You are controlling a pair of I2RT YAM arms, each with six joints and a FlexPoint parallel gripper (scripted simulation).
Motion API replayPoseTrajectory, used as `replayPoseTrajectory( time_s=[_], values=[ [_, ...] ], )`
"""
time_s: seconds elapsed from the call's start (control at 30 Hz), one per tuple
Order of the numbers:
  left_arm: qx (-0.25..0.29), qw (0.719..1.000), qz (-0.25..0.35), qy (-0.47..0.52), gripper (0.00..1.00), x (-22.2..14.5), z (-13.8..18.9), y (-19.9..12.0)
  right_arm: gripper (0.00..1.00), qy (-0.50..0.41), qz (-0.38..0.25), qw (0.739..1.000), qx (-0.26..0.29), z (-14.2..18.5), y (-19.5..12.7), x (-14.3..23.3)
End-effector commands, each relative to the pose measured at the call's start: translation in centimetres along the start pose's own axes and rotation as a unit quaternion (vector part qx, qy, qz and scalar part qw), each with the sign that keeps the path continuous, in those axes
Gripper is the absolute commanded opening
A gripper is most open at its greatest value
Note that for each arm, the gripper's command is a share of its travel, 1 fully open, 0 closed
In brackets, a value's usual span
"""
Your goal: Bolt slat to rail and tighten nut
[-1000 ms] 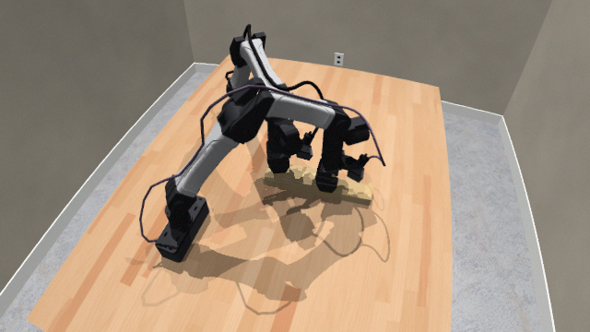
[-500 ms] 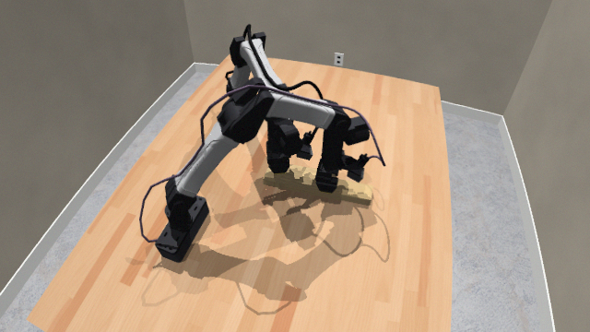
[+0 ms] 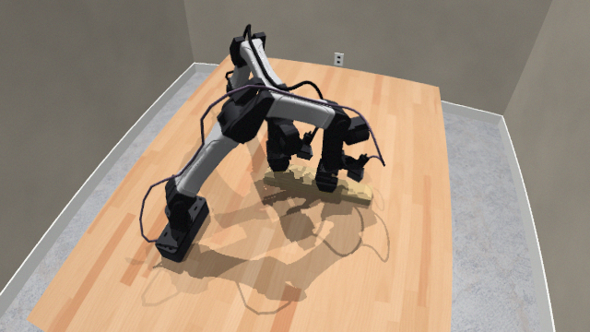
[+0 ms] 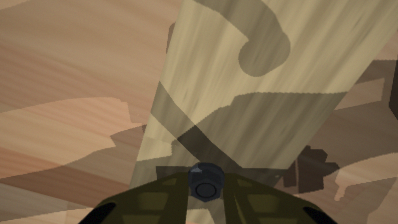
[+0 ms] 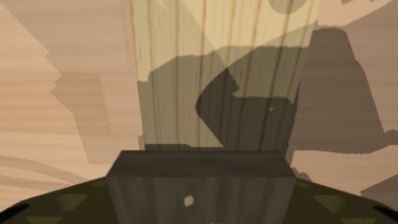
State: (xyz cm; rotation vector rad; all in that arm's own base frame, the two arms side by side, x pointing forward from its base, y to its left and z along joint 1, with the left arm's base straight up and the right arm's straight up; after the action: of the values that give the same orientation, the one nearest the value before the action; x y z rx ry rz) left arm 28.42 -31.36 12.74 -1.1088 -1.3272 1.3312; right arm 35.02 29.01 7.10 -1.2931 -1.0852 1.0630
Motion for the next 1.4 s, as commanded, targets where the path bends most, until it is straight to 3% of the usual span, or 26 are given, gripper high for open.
replayPoseTrajectory(
  time_s=[0.0,0.73,1.07,1.37],
  values=[
    [-0.004,1.0,0.005,-0.001,0.17,-0.03,-0.04,-0.47,0.67,0.001,-0.006,1.0,-0.005,-0.18,-0.53,0.08],
    [-0.003,1.0,0.004,0.006,0.14,-0.02,-0.04,-0.43,0.67,0.001,-0.006,1.0,-0.005,-0.18,-0.53,0.08],
    [-0.002,0.989,0.002,0.151,0.14,0.12,0.06,-0.31,0.67,0.001,-0.006,1.0,-0.005,-0.18,-0.53,0.08],
    [-0.011,0.946,0.008,0.324,0.14,0.13,0.09,-0.86,0.67,0.001,-0.006,1.0,-0.005,-0.18,-0.53,0.08]
  ],
)
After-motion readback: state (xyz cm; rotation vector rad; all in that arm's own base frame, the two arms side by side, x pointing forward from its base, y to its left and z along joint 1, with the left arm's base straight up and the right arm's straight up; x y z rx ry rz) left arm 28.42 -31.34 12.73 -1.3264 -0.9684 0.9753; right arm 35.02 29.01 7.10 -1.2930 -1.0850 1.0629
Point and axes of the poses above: on each arm, the point where the finger pads meet when closed, its own y axis out along the fingers, its own x axis across the jaws, z = x × y, the point moved 8 cm from there along -y, back along the fingers, and after that the axes turned 14 degrees about y, right-handed, at the moved point
